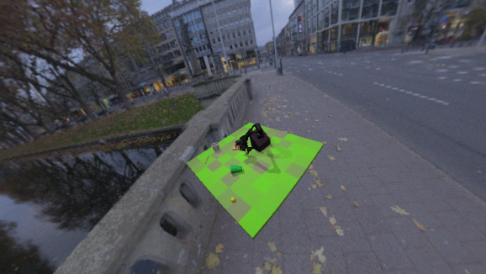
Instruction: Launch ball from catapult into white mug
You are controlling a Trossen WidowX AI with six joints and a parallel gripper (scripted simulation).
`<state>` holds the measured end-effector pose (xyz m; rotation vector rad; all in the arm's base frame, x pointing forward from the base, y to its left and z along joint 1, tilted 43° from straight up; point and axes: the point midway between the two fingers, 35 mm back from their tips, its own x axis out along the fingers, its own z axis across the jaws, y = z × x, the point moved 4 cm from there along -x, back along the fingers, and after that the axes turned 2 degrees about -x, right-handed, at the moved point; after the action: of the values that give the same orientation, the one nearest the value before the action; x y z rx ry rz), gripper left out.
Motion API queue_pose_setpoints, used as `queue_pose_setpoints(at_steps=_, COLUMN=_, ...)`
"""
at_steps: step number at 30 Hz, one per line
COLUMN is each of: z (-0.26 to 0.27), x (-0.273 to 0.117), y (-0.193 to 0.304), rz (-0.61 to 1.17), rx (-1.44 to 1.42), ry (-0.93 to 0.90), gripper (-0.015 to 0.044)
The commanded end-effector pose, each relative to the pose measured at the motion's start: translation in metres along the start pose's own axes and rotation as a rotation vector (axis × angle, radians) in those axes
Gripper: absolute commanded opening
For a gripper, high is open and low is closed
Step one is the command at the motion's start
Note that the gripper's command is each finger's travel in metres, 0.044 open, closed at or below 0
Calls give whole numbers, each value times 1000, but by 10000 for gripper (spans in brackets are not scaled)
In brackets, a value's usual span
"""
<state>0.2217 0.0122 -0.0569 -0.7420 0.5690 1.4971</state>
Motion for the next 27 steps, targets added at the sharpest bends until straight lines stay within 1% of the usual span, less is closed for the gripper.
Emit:
queue_pose_setpoints(at_steps=1, z=1, x=8, y=2, rz=3, rx=7, ry=-7, gripper=300)
queue_pose_setpoints(at_steps=12, z=1, x=23, y=3, rz=3, rx=7, ry=-10, gripper=300)
queue_pose_setpoints(at_steps=18, z=1, x=23, y=3, rz=3, rx=7, ry=-10, gripper=143)
queue_pose_setpoints(at_steps=26, z=1, x=23, y=3, rz=3, rx=7, ry=-10, gripper=89)
queue_pose_setpoints(at_steps=27, z=1, x=23, y=3, rz=3, rx=7, ry=-10, gripper=63)
